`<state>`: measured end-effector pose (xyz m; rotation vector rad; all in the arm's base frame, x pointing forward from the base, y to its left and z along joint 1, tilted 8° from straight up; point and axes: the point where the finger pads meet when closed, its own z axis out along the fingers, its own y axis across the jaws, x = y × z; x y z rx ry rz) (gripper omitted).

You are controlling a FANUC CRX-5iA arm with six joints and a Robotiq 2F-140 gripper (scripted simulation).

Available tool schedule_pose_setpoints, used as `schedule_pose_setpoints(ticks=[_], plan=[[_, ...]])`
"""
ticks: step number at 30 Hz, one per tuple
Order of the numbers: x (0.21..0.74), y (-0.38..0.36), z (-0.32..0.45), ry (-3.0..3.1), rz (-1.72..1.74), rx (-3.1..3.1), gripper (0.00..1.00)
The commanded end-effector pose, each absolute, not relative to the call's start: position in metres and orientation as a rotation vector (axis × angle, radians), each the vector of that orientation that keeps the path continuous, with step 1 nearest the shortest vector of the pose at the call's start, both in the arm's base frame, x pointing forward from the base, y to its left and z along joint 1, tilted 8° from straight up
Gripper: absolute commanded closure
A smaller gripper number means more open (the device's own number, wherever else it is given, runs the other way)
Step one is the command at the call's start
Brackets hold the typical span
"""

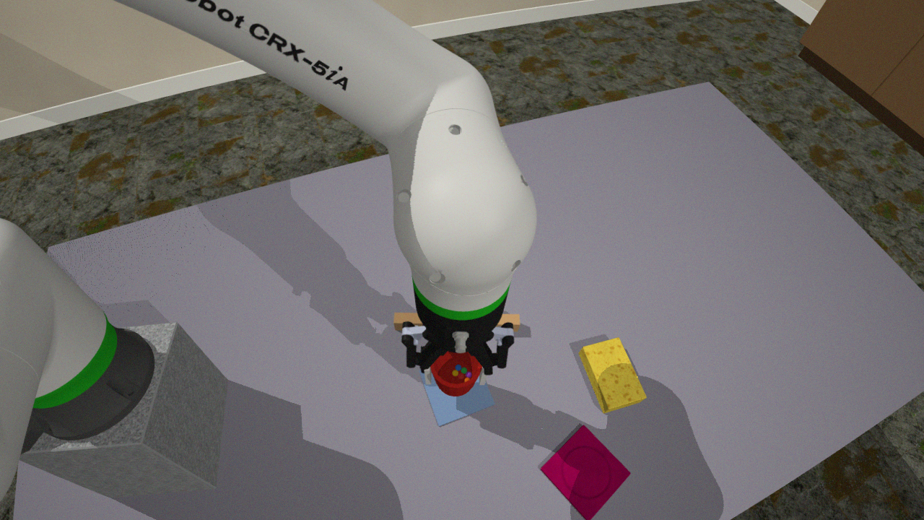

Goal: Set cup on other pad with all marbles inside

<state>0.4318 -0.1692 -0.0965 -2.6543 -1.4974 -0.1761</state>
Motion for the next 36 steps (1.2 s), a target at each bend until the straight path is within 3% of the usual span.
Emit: schedule_pose_setpoints(ticks=[1,36], plan=[[0.432,-0.169,-0.096,-1.497,-0.176,-2.655,0.51],[0.463,-0.120,-0.088,-1.497,-0.176,-2.655,0.51]])
